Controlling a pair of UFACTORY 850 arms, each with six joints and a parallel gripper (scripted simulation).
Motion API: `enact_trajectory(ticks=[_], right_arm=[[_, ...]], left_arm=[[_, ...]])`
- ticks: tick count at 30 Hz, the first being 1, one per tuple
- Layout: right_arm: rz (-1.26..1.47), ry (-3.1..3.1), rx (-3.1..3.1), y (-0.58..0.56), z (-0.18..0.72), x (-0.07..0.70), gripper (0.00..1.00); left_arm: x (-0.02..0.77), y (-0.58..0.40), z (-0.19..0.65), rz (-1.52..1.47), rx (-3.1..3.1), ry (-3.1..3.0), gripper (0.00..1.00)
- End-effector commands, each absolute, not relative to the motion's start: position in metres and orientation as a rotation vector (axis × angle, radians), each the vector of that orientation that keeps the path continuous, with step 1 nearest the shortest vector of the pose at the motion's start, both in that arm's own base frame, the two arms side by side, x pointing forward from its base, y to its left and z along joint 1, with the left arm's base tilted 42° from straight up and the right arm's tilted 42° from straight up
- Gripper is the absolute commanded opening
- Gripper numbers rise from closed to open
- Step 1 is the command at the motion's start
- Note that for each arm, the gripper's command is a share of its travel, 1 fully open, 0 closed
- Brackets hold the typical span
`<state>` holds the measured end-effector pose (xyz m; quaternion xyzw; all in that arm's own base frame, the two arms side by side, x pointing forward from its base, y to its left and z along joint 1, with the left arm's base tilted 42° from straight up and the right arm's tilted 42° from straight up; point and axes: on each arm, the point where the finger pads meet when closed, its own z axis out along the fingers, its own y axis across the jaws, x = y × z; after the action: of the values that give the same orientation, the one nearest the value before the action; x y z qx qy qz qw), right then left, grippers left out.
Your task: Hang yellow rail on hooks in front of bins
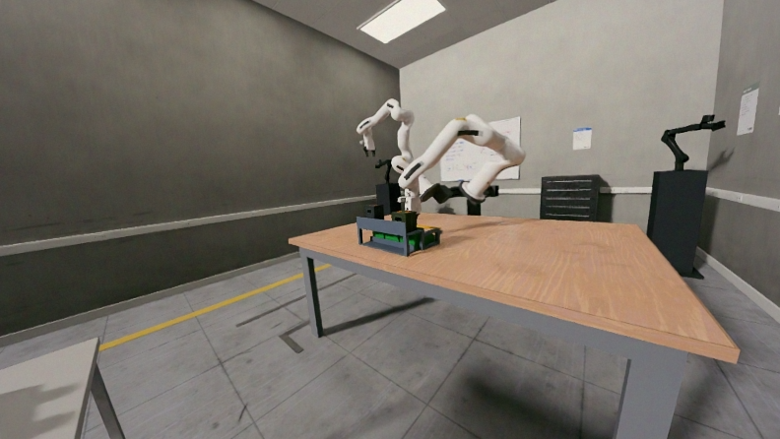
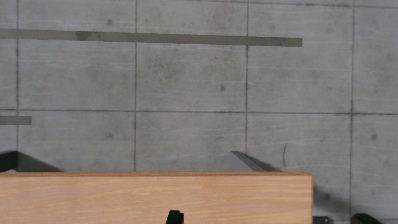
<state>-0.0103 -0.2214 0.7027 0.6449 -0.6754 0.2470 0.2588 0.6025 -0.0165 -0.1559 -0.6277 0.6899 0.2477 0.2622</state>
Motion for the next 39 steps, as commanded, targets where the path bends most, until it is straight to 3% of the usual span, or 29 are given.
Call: enact_trajectory(ticks=[1, 39], right_arm=[[0.671, -1.829, 1.747, -0.2211, 0.7037, -0.0102, 1.00], [0.671, -1.829, 1.747, -0.2211, 0.7037, -0.0102, 1.00]], left_arm=[[0.6033, -0.0172, -0.1554, 0.668, -1.698, 1.866, 0.00], [0.6035, -0.0150, -0.1579, 0.668, -1.698, 1.866, 0.00]])
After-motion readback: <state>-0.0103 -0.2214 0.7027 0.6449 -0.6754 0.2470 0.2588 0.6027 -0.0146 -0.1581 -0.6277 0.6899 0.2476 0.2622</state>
